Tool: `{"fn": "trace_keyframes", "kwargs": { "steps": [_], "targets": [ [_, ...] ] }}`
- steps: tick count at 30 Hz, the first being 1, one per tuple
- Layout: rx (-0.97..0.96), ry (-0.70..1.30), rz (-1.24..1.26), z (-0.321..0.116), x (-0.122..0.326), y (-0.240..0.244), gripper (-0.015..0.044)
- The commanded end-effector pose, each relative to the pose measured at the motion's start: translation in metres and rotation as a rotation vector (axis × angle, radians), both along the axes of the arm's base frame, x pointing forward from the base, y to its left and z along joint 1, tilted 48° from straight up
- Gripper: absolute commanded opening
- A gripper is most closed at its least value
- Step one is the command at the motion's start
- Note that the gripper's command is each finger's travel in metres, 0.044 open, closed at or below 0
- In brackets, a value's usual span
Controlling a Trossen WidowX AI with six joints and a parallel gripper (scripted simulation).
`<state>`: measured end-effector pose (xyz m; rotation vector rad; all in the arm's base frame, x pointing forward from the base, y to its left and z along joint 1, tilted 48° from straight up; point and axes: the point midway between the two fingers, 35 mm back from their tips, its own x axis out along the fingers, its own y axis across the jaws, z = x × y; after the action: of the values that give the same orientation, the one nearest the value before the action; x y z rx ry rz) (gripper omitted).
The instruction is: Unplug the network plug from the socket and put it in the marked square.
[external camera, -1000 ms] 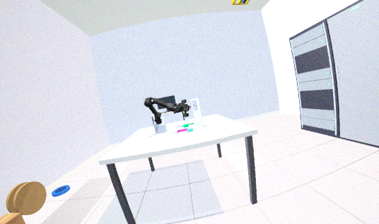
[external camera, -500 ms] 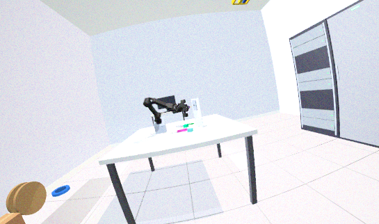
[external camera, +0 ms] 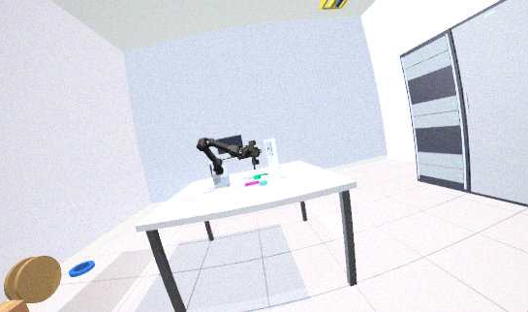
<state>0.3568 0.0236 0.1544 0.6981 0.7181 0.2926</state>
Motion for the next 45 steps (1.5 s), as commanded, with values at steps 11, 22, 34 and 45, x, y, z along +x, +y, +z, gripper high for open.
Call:
{"fn": "trace_keyframes", "kwargs": {
  "steps": [11,22,34,45],
  "targets": [
    [0.000,-0.018,0.005,0.053,-0.015,0.031,0.0000],
    [-0.026,0.058,-0.167,0.018,-0.010,0.018,0.0000],
    [-0.070,0.136,-0.450,-0.031,-0.012,-0.005,0.0000],
    [-0.110,0.157,-0.711,-0.068,-0.025,-0.028,0.0000]
  ]
}}
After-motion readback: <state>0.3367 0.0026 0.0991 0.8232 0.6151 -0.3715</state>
